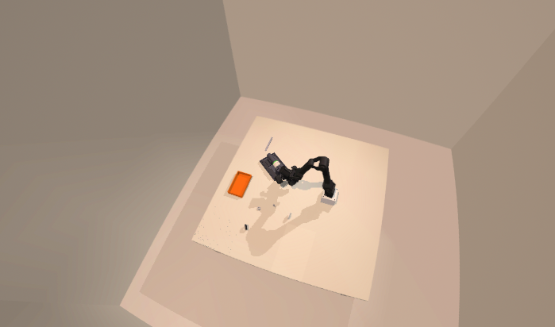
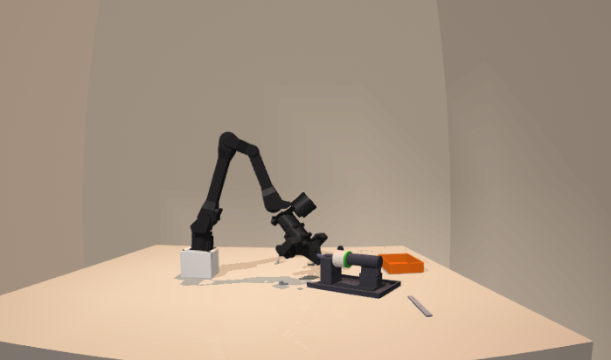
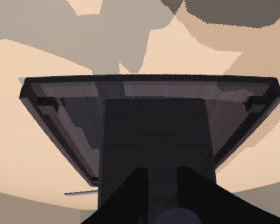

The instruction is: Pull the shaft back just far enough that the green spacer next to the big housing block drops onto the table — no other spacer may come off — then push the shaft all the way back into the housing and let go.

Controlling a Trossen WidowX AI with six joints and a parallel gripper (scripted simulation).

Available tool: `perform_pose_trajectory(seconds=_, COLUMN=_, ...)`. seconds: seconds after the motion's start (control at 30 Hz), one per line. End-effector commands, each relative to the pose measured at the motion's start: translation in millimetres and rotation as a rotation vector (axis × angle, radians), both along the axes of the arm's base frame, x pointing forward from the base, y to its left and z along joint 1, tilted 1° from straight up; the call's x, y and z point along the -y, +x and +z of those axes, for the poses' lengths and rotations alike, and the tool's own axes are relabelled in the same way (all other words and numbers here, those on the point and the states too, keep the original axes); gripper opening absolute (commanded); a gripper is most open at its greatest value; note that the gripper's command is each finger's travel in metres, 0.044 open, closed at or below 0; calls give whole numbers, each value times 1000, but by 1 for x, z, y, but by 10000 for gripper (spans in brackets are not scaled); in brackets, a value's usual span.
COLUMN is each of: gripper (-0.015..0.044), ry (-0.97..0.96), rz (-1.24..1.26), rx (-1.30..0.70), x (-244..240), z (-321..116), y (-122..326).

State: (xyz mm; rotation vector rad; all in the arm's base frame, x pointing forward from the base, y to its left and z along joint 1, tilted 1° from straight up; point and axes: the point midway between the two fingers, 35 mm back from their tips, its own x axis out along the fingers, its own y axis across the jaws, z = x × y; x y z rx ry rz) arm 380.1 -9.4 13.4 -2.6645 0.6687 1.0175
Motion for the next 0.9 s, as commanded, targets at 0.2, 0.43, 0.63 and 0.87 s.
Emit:
perform_pose_trajectory(seconds=0.2, gripper=0, ry=2, rz=-1, rx=-2, x=-1, z=-1, y=-3)
perform_pose_trajectory(seconds=0.43, gripper=0, ry=2, rz=-1, rx=-2, x=-1, z=-1, y=-3)
perform_pose_trajectory(seconds=0.63, gripper=0, ry=2, rz=-1, rx=-2, x=-1, z=-1, y=-4)
perform_pose_trajectory(seconds=0.87, gripper=0, ry=2, rz=-1, rx=-3, x=-2, z=-1, y=-5)
